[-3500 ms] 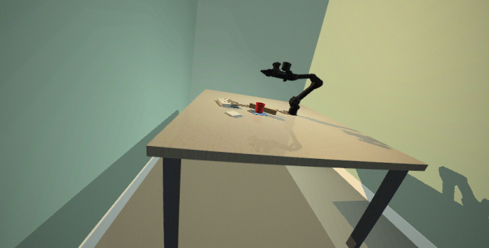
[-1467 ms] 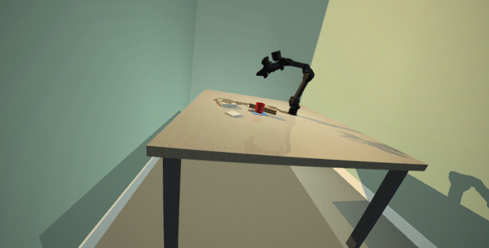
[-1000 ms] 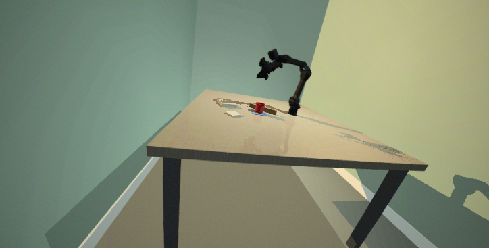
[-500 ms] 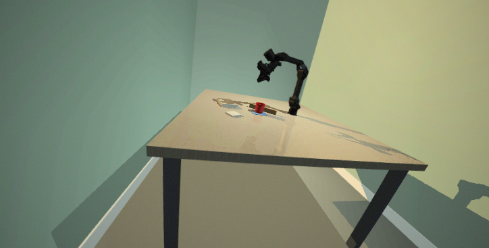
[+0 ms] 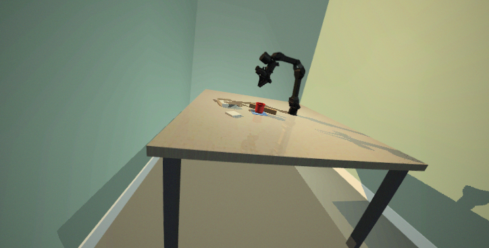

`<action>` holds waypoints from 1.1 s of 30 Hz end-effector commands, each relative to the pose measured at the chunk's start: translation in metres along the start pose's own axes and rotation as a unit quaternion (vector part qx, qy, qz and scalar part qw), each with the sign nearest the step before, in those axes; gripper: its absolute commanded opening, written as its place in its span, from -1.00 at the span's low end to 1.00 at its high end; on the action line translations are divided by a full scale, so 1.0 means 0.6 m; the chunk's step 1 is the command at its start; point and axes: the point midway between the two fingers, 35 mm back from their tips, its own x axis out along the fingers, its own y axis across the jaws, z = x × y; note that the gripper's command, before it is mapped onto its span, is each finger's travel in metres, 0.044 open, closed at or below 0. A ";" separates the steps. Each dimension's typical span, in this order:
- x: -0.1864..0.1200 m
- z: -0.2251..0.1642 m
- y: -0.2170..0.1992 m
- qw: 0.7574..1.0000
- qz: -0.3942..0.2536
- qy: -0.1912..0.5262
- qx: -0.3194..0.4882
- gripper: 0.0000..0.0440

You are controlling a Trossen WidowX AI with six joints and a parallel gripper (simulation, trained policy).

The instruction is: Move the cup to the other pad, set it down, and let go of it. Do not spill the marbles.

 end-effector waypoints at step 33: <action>0.151 -0.072 -0.102 0.973 -0.208 0.101 0.023 -0.33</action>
